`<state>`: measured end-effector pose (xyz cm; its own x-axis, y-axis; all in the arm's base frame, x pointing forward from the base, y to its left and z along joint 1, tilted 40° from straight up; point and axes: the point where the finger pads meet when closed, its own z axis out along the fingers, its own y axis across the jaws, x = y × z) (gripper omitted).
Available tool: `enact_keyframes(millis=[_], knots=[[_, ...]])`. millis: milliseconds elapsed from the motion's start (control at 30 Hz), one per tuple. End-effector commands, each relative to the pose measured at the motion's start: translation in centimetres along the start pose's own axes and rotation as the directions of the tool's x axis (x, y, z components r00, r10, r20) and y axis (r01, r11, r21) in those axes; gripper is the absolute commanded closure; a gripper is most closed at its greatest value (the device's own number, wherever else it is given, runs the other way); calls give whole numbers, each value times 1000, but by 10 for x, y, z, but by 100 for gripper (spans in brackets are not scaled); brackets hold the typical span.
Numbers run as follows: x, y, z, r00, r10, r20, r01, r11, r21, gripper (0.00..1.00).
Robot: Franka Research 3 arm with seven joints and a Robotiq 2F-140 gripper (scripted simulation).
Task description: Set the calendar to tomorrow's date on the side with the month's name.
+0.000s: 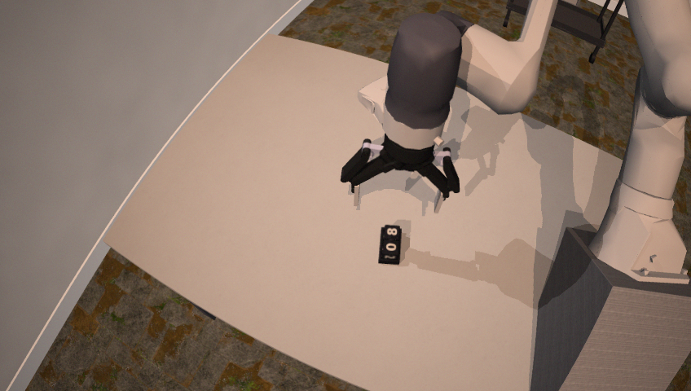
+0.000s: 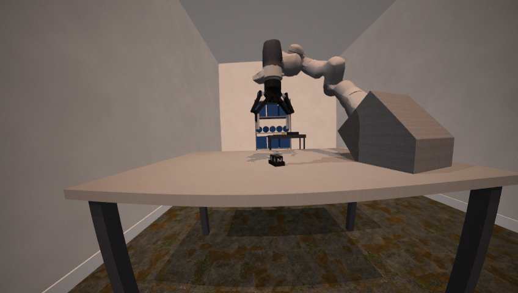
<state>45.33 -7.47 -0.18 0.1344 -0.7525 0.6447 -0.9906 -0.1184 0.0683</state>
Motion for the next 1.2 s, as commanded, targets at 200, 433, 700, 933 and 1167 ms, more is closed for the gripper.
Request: enact_keyframes(millis=[200, 433, 700, 933, 1167], knots=[[-1, 1, 6, 1000, -2, 6, 2, 1000, -2, 0], [-1, 4, 30, 1000, -5, 6, 5, 1000, -6, 0], [-1, 4, 31, 1000, -5, 6, 5, 1000, -7, 71], [-1, 4, 31, 1000, -5, 6, 5, 1000, -7, 71], [-1, 4, 31, 1000, -5, 6, 5, 1000, -7, 71]])
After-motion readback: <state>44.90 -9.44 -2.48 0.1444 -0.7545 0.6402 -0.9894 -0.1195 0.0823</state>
